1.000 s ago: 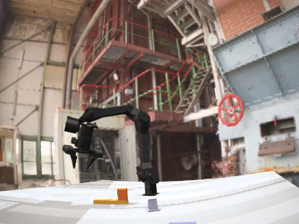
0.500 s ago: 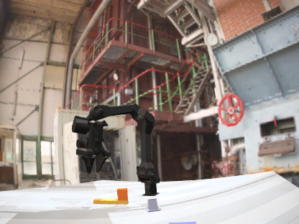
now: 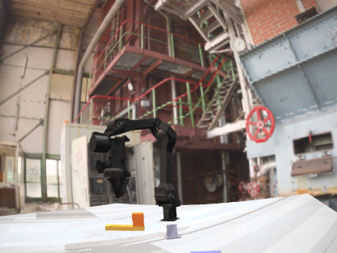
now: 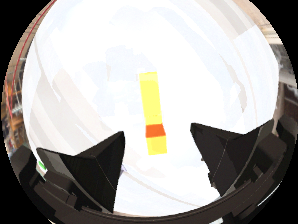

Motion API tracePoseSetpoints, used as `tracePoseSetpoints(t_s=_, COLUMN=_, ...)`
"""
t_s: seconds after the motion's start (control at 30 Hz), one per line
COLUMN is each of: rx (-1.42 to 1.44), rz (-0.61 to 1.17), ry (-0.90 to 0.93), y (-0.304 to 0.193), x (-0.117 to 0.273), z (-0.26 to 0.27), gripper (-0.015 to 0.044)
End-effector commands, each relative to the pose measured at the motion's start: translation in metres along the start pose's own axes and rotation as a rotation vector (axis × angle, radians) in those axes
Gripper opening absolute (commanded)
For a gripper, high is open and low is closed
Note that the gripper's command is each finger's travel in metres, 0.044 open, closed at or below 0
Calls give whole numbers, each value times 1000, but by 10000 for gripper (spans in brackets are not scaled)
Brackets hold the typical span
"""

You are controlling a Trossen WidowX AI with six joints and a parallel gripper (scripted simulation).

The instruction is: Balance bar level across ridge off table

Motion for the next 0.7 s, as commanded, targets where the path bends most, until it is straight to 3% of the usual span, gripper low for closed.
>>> tracePoseSetpoints(t_s=0.0, rx=11, rz=6, ry=3, y=0, x=-10, z=2, gripper=315)
tracePoseSetpoints(t_s=0.4, rx=11, rz=6, ry=3, y=-1, x=-86, z=1, gripper=315)
tracePoseSetpoints(t_s=0.67, rx=11, rz=7, ry=3, y=-2, x=-93, z=0, gripper=315)
Point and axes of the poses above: the point midway between the two fingers, 35 mm back from their tips, its own x axis back along the fingers, its own z axis across the jaws, y = z × x, the point moved 9 cm from there along x, back along the fingers, and after that the axes turned 8 degrees about -x, right-handed, at the moved point
